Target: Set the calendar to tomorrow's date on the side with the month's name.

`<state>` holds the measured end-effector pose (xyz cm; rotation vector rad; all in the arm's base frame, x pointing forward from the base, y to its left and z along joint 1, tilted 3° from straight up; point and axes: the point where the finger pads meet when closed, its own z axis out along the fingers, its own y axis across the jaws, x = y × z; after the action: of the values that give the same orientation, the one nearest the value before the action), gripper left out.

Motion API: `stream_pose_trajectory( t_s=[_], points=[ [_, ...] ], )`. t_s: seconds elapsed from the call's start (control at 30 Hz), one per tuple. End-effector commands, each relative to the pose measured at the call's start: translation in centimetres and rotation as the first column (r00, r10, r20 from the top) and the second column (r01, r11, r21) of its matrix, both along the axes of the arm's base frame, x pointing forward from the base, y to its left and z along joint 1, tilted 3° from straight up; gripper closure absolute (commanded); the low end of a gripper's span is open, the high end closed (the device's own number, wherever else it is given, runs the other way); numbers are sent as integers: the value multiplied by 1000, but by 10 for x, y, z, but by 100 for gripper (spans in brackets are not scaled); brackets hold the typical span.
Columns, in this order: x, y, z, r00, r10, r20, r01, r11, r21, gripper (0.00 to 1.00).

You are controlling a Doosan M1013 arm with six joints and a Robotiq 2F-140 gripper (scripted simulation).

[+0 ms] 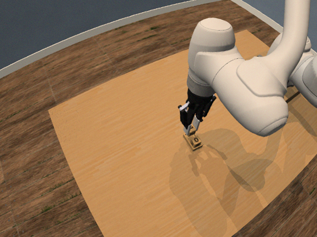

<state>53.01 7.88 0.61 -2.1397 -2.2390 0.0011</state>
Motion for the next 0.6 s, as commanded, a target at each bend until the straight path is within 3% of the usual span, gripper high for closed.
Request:
stream_pose_trajectory(
  t_s=[0.0, 0.57],
  points=[
    [-7, 3, -3, 1000, -9, -5, 9, 1000, 4, 84],
    [-11, 4, -3, 1000, -9, -5, 9, 1000, 4, 84]
  ],
)
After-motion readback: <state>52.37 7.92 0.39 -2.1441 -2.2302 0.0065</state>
